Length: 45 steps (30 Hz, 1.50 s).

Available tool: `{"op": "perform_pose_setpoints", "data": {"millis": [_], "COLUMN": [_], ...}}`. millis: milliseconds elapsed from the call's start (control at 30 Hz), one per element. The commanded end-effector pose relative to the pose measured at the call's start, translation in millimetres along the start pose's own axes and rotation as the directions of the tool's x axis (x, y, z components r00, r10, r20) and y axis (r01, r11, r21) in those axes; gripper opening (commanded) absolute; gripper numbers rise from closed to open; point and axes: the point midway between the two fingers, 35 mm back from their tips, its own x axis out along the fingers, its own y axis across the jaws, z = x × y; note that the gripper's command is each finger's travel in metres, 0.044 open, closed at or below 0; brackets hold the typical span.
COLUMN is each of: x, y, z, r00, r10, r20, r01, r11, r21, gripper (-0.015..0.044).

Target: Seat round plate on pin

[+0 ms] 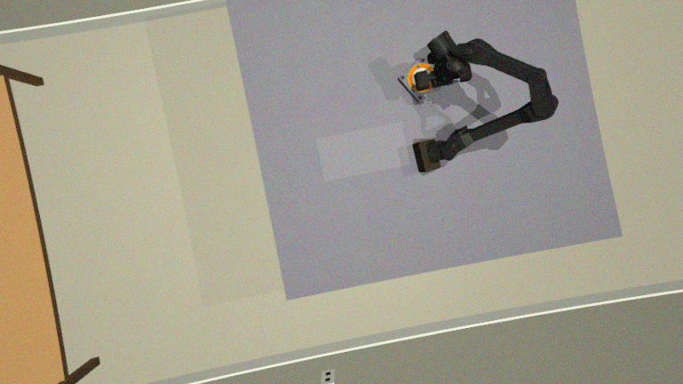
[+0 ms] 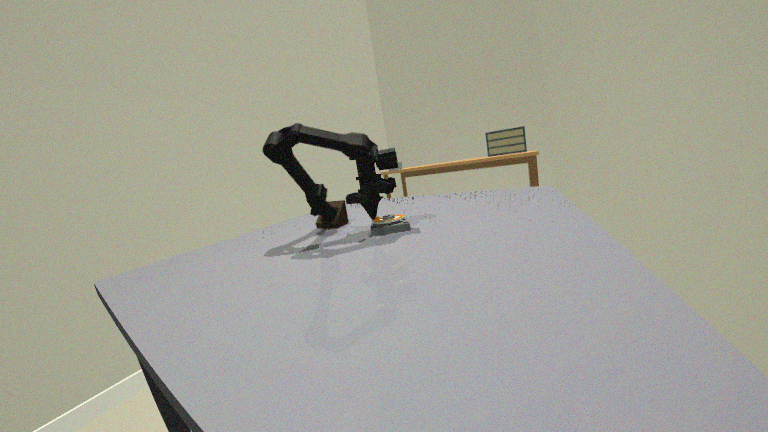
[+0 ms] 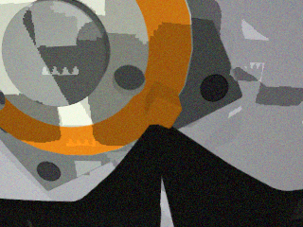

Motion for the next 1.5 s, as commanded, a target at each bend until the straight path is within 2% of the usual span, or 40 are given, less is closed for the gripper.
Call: {"op": "perform_pose_setpoints", "data": {"millis": [0,1467], "x": [-1,-9], "y": [-4,-11], "z": [6,45], "r00": [1.000,1.000], "r10": [-0.003,-0.002], "r20": [0.009,0.011], "r01": [0.003,0.002], "r11": [1.000,1.000], "r21": [0.002,0.004], "gripper": [0.0000,0.0000]}}
